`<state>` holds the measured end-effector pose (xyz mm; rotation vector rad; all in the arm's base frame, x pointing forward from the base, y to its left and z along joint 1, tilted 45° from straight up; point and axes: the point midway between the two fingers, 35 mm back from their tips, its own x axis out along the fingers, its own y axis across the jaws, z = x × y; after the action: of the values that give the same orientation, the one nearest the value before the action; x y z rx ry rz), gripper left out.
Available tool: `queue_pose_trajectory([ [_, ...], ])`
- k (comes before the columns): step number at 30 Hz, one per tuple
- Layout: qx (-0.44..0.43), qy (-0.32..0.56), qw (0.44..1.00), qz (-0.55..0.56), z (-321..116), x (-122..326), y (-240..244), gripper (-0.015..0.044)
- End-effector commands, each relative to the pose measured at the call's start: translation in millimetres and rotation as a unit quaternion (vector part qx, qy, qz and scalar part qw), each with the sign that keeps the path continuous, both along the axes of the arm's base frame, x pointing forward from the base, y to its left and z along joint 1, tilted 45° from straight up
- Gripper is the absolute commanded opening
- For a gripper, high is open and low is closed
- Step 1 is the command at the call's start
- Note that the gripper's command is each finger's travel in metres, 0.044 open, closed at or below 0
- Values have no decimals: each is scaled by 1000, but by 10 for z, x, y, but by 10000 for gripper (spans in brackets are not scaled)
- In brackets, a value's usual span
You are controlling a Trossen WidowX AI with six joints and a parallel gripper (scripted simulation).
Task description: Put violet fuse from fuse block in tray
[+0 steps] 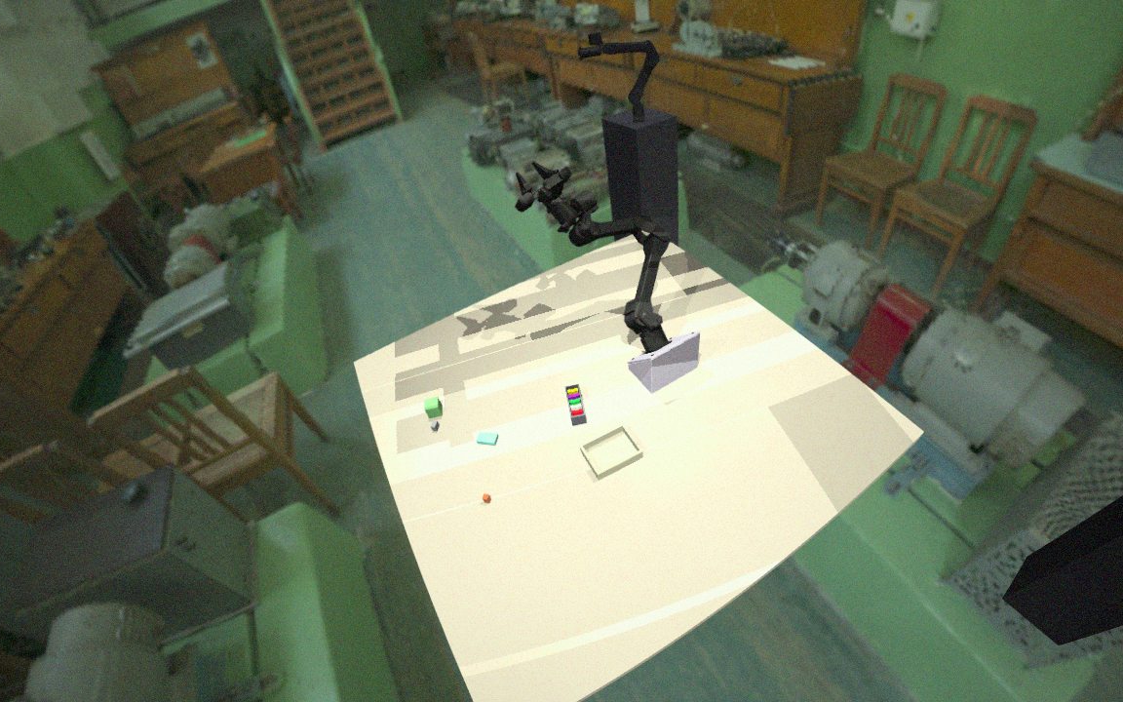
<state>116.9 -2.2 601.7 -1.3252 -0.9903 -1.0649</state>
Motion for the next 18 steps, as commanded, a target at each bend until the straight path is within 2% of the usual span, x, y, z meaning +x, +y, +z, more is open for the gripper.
queue_pose_trajectory([
  [1,3,3,1000,3,-7,17,-6,266],
  [3,25,29,999,24,-67,163,-55,213],
  [8,88,145,980,109,-321,893,-89,82],
  [13,169,262,933,180,-753,1604,-83,71],
  [18,268,368,861,227,-1354,2210,-56,71],
])
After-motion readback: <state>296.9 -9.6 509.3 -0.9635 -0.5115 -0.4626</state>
